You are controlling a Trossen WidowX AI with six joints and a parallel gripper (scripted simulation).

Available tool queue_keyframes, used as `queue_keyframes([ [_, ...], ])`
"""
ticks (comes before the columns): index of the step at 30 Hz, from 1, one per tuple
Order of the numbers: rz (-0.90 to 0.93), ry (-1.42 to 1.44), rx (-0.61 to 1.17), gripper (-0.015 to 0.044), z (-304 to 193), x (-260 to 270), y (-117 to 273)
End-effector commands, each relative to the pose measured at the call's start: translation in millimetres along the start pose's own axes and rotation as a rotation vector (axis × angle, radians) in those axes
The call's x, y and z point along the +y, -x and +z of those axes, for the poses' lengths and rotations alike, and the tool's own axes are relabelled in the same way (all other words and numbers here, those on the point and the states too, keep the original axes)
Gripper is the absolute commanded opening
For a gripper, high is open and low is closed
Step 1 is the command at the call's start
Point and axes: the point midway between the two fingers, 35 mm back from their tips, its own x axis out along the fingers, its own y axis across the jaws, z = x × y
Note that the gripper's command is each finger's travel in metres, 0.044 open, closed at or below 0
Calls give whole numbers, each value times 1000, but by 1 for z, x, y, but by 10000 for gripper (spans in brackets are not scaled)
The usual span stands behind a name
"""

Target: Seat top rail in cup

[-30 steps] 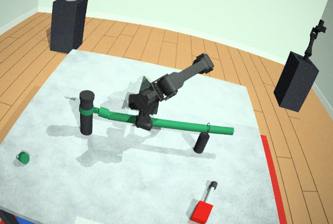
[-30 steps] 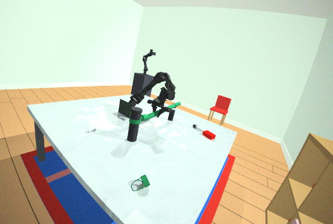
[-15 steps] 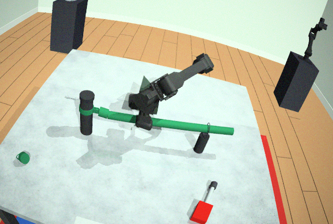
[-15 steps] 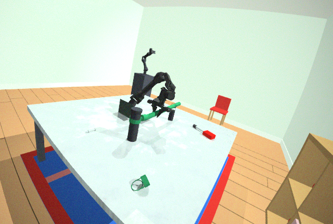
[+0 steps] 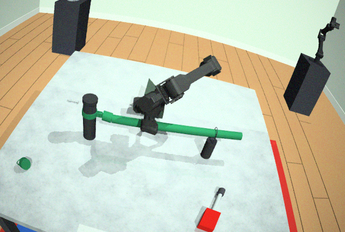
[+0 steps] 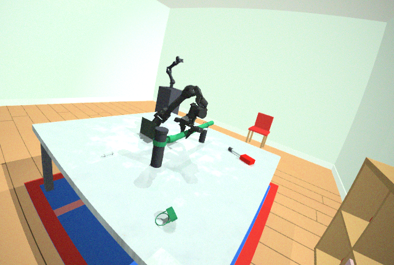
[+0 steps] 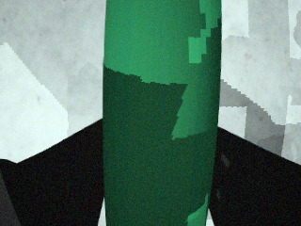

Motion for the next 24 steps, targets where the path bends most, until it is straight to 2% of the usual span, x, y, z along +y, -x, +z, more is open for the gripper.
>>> queue_keyframes([
  [1,11,-1,-18,0,8,0,6],
  [24,0,1,2,0,8,0,3],
])
